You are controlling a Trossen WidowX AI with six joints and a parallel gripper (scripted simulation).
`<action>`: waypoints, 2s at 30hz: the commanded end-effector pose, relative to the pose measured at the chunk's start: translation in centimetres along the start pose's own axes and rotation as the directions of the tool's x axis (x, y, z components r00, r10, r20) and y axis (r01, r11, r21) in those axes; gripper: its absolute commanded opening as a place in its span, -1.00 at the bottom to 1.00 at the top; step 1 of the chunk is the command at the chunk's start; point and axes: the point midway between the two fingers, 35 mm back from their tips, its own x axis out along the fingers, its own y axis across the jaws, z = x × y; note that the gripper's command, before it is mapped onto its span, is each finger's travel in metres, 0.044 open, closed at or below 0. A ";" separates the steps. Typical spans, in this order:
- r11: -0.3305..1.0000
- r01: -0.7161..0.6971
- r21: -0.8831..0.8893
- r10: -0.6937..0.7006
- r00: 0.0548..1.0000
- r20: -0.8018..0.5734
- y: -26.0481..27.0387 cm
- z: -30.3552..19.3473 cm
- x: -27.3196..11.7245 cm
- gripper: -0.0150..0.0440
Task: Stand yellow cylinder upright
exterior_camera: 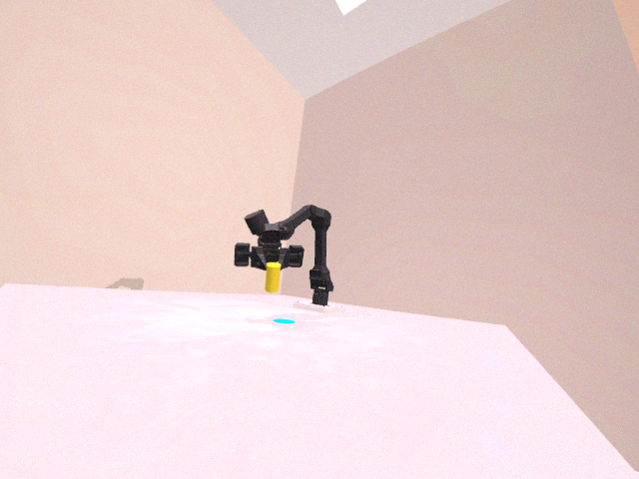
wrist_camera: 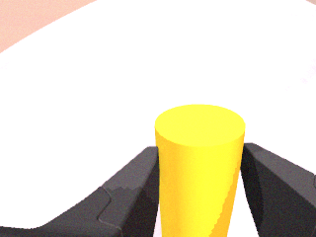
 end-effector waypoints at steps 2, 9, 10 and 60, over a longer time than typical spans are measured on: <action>1.000 -0.011 0.003 0.011 0.999 0.030 0.2 -0.2 -0.3 -0.14; 1.000 -0.020 -0.004 0.021 0.997 0.068 0.3 -0.2 -0.7 -0.14; 1.000 -0.022 -0.005 0.022 0.997 0.073 0.3 -0.2 -0.7 -0.14; 0.990 -0.097 -0.101 0.122 0.949 0.289 2.8 -1.2 -4.3 -0.14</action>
